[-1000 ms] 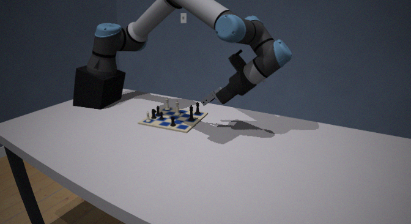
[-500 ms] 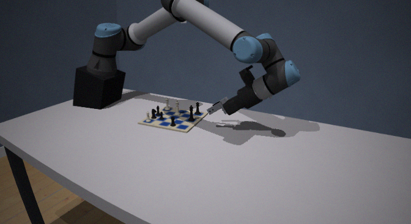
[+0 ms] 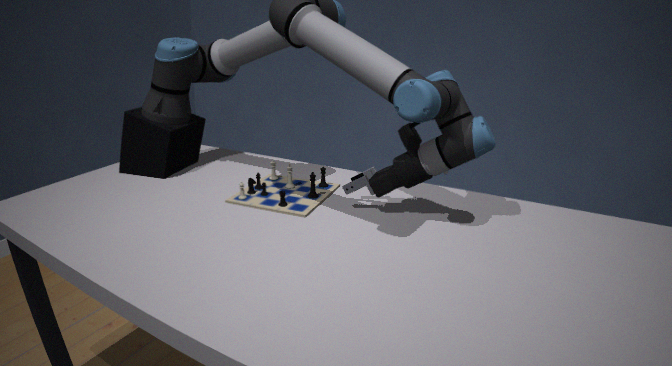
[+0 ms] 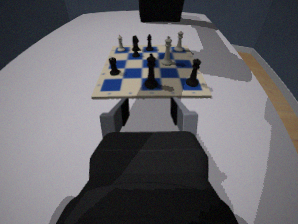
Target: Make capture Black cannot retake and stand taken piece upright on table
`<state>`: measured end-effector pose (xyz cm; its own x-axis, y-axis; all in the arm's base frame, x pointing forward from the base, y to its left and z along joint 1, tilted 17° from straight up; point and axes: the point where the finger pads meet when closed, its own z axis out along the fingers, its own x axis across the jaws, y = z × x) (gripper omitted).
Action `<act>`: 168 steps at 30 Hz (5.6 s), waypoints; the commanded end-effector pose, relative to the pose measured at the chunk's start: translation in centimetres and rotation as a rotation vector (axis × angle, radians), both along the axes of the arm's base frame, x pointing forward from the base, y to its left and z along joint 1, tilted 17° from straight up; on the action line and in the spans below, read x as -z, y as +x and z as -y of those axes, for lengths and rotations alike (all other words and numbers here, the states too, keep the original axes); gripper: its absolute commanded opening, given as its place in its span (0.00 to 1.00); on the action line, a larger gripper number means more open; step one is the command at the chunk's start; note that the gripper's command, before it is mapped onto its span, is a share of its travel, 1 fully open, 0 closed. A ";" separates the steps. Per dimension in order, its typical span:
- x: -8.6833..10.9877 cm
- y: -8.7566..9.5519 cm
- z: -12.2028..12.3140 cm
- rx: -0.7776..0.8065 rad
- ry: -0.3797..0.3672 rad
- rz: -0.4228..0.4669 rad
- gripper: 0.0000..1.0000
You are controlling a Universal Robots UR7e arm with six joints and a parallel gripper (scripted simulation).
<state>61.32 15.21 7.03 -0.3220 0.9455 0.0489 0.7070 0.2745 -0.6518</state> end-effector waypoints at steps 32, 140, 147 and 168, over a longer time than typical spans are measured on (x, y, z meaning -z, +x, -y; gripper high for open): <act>0.6 0.1 -0.6 -0.011 -0.006 -0.017 1.00; -8.6 -5.5 -1.2 0.186 0.062 0.445 1.00; -8.6 -7.4 -1.6 0.237 0.092 0.566 1.00; -8.5 -13.3 -2.6 0.351 0.182 0.845 1.00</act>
